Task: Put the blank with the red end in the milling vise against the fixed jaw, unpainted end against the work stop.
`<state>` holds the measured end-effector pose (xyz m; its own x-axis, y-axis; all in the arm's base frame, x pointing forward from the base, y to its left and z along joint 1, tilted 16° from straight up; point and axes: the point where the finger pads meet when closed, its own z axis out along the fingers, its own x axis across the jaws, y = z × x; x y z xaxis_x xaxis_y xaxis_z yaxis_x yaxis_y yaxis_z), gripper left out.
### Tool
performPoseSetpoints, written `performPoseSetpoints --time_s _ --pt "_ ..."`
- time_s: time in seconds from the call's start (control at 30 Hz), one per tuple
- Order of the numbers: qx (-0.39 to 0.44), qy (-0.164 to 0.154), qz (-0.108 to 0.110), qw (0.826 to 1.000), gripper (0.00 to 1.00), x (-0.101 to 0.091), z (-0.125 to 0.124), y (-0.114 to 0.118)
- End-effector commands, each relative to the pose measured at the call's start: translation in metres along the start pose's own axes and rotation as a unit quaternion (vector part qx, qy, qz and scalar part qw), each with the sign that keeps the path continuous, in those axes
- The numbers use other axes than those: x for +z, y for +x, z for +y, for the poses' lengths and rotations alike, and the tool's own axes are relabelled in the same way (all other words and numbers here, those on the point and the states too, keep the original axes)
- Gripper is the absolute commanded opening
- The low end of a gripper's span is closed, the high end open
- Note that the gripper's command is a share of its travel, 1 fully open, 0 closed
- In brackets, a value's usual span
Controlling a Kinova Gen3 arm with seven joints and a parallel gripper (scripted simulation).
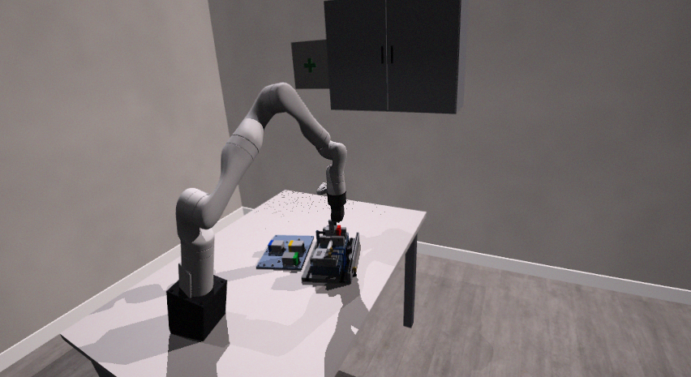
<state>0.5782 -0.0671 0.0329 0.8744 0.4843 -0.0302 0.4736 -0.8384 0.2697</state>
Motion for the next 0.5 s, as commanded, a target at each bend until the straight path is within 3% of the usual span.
performPoseSetpoints --time_s 0.0,0.43,0.47 --pt "0.0 0.0 0.001 1.0 0.0 -0.001 0.0004 0.0008" --pt "0.0 0.0 0.001 1.0 0.0 -0.0002 0.0004 0.0007" --pt "0.0 0.0 0.001 1.0 1.0 -0.0004 0.0004 0.0008"
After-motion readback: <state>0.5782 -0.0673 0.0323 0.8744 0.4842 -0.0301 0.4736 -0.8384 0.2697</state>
